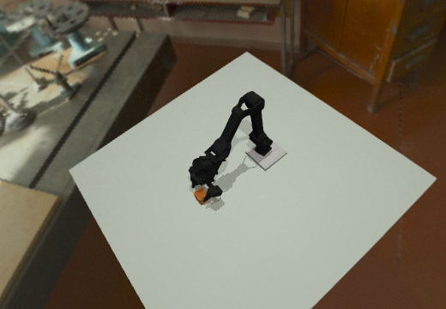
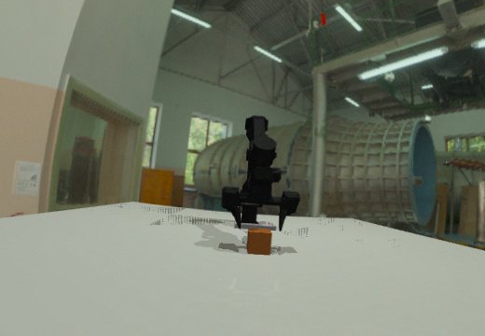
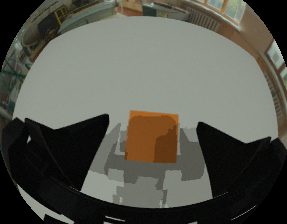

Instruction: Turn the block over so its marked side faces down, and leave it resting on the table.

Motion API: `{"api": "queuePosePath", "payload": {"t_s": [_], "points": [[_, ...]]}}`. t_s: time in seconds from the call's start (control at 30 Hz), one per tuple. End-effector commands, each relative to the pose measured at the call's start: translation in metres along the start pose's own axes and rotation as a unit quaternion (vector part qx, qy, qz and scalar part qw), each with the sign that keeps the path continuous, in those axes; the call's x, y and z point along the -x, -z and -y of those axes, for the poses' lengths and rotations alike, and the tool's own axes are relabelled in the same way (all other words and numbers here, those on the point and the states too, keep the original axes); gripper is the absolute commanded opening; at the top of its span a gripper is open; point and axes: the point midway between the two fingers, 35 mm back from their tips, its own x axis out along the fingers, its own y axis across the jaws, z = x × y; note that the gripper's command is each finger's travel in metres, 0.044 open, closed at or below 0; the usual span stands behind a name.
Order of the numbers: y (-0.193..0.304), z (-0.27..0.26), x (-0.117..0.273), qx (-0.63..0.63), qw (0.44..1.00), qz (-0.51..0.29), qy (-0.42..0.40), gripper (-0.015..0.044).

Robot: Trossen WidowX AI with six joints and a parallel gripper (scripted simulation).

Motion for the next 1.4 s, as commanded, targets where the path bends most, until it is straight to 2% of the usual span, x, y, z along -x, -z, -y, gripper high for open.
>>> {"api": "queuePosePath", "payload": {"t_s": [0.0, 0.37, 0.93, 1.37], "points": [[-0.013, 0.000, 0.046, 0.000, 0.995, -0.095, -0.002, 0.0440], [-0.016, 0.000, 0.052, -0.001, 0.993, -0.118, -0.003, 0.0440], [-0.055, 0.000, 0.046, 0.000, 0.935, -0.355, -0.002, 0.0440], [-0.029, 0.000, 0.016, 0.000, 0.934, -0.358, -0.002, 0.0440]]}}
